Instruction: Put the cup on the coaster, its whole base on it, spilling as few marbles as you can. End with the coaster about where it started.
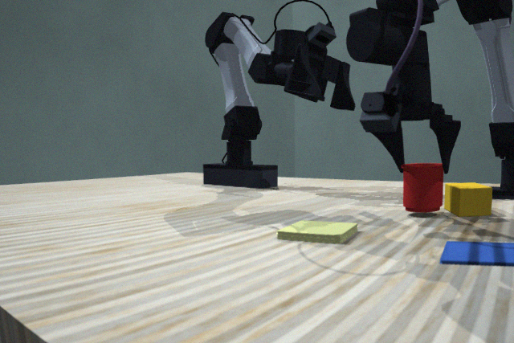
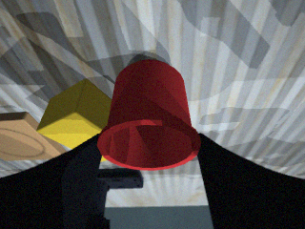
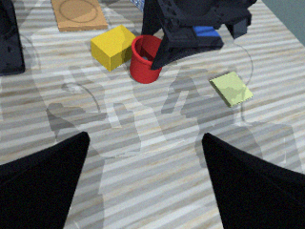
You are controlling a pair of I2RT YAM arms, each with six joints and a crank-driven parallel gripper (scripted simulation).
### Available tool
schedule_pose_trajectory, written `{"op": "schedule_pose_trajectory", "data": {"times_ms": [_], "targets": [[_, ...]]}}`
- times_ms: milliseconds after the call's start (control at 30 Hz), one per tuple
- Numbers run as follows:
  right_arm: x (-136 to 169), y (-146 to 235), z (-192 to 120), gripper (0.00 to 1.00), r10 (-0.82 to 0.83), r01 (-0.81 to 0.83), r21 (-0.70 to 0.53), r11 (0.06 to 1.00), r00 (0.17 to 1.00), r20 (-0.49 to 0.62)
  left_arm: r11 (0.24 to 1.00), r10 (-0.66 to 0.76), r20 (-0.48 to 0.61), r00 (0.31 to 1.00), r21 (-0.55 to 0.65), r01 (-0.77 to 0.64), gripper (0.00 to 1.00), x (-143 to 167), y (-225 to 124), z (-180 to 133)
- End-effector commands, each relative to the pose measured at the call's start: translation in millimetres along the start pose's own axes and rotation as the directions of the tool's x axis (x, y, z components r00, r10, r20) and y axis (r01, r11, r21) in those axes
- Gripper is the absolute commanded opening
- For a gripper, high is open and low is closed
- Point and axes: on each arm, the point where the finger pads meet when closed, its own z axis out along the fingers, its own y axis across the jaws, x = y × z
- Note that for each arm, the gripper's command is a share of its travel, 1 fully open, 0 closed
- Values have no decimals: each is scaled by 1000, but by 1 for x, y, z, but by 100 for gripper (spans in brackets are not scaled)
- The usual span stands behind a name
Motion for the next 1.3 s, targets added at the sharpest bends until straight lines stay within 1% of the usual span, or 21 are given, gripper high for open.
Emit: {"op": "schedule_pose_trajectory", "data": {"times_ms": [0,67,133,200,300,400,633,700,767,933,1067,1200,1267], "targets": [[-21,-7,2,100,-35,34,9,999,994,104,1000,-11,59,998,21,10,75,-5,-2,-51],[-34,-11,0,100,-48,45,19,999,987,154,1000,-11,59,998,20,10,75,-4,-2,-71],[-34,-11,0,100,-48,45,19,999,987,154,1000,-11,59,998,20,10,75,-4,-2,-71],[-48,-14,-2,100,-58,53,27,998,978,198,1000,-11,42,999,13,10,75,-3,-2,-81],[-67,-18,-3,100,-68,61,36,998,965,254,1000,-11,24,1000,6,11,75,-3,-2,-87],[-84,-19,-4,100,-74,68,31,997,951,300,1000,7,46,999,14,-7,75,-4,1,-89],[-96,3,5,100,-60,88,-66,994,937,344,999,41,61,997,16,-42,75,10,27,-88],[-96,3,5,100,-60,88,-66,994,937,344,999,41,61,997,16,-42,75,10,27,-88],[-101,9,7,100,-55,95,-94,991,932,358,998,55,74,996,16,-57,75,15,40,-86],[-111,23,14,100,-44,113,-157,981,920,389,997,75,61,995,8,-75,75,43,88,-80],[-117,32,19,100,-37,125,-193,973,913,406,998,65,56,996,5,-66,75,62,118,-75],[-122,40,25,100,-31,133,-218,967,908,417,999,48,55,997,11,-49,75,76,138,-72],[-122,40,25,100,-31,133,-218,967,908,417,999,48,55,997,11,-49,75,76,138,-72]]}}
